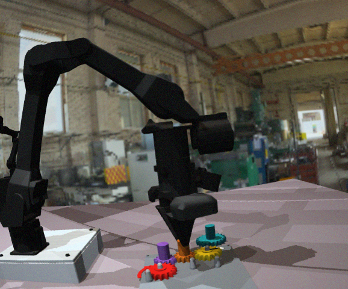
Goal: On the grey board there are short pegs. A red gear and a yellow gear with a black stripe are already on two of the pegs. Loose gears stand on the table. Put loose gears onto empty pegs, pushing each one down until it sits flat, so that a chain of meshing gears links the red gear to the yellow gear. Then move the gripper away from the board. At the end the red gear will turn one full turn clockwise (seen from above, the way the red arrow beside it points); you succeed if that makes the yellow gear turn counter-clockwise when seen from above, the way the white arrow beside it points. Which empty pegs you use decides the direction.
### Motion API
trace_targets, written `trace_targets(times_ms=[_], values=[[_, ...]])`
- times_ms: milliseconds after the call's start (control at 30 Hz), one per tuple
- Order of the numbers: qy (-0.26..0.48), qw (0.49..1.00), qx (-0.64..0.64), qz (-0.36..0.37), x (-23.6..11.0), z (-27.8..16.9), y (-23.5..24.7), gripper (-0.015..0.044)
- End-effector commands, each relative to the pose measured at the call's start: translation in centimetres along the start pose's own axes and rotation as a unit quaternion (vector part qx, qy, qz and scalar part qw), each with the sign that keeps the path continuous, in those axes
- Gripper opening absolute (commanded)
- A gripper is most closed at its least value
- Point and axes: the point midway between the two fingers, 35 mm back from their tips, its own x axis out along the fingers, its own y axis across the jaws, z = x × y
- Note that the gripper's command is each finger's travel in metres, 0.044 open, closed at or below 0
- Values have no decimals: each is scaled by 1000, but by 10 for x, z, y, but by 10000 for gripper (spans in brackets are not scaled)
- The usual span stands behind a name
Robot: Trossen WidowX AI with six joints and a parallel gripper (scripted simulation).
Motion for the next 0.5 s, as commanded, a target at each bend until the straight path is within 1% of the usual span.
trace_targets(times_ms=[0, 167, 267, 300, 333, 400, 467], values=[[-2, 1000, 5, -1, -10, 1, -1, 140], [-3, 1000, 5, -1, -40, 1, 0, 140], [-3, 1000, 5, -1, -45, 1, 0, 140], [0, 1000, 2, 0, -39, 1, 0, 166], [0, 1000, 2, 0, -47, 0, 0, 193], [0, 1000, 2, 0, -75, -2, 1, 245], [0, 1000, 2, 0, -87, -4, 1, 298]])
